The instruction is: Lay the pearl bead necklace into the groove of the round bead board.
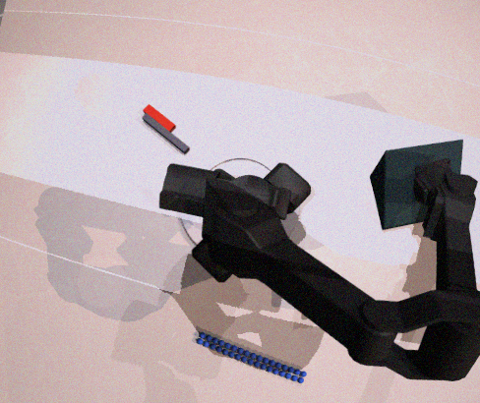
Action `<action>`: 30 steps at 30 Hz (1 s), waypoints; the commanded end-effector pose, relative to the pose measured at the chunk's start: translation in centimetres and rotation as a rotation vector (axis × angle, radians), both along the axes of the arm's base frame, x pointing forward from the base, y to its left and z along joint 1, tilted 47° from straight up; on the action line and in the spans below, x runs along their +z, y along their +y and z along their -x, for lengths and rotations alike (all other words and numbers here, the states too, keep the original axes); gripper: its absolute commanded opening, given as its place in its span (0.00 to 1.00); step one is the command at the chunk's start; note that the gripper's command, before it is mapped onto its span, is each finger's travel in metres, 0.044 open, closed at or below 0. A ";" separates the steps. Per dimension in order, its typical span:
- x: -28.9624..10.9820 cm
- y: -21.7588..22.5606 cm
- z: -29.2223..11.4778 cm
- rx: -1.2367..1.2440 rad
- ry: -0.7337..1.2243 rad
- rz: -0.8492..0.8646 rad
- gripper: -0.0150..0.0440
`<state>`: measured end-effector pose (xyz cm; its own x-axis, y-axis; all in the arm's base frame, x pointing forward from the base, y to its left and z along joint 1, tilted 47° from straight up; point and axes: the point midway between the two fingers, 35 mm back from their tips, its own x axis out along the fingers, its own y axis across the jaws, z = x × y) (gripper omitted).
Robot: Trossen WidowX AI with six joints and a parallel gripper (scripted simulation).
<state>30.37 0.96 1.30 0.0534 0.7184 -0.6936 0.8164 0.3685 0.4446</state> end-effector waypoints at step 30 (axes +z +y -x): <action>1.0 -2.7 -0.2 -0.116 0.111 -0.010 0.46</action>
<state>30.52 -1.50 2.21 0.0541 0.7194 -0.6925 0.8984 0.2676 0.3482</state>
